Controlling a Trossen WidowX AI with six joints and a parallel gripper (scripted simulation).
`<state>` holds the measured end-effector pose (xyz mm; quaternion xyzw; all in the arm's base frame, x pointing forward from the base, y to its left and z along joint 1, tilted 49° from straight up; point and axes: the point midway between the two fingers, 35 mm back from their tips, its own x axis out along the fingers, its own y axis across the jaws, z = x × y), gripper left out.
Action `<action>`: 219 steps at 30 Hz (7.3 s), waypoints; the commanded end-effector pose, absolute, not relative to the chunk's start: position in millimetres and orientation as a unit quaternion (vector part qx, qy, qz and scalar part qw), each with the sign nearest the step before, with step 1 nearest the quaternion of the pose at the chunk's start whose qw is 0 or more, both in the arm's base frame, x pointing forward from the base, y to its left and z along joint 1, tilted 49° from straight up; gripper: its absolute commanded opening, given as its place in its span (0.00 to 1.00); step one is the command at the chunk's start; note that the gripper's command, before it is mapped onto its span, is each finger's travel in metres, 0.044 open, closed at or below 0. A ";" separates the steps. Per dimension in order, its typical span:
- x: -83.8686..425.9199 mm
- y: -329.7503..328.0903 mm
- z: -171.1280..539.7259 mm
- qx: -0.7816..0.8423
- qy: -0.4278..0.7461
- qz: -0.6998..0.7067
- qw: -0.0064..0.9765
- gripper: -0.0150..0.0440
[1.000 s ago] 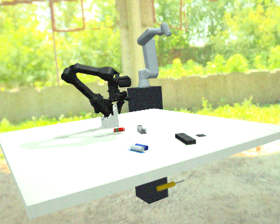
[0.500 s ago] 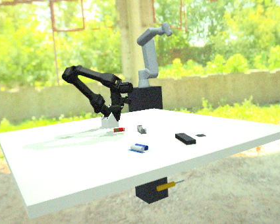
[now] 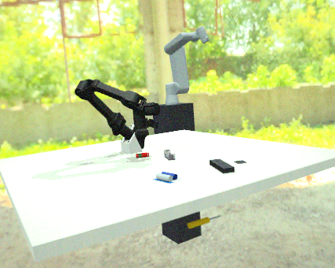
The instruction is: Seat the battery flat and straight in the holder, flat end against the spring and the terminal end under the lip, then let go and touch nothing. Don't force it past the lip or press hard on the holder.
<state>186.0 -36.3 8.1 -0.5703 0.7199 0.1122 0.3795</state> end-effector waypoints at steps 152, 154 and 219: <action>308.8 -11.0 -70.0 -0.475 0.446 0.755 -0.073 0.37; 309.9 -11.5 -70.0 -0.475 0.447 0.755 -0.073 0.37; 326.5 -18.9 -74.4 -0.516 0.444 0.724 -0.105 0.37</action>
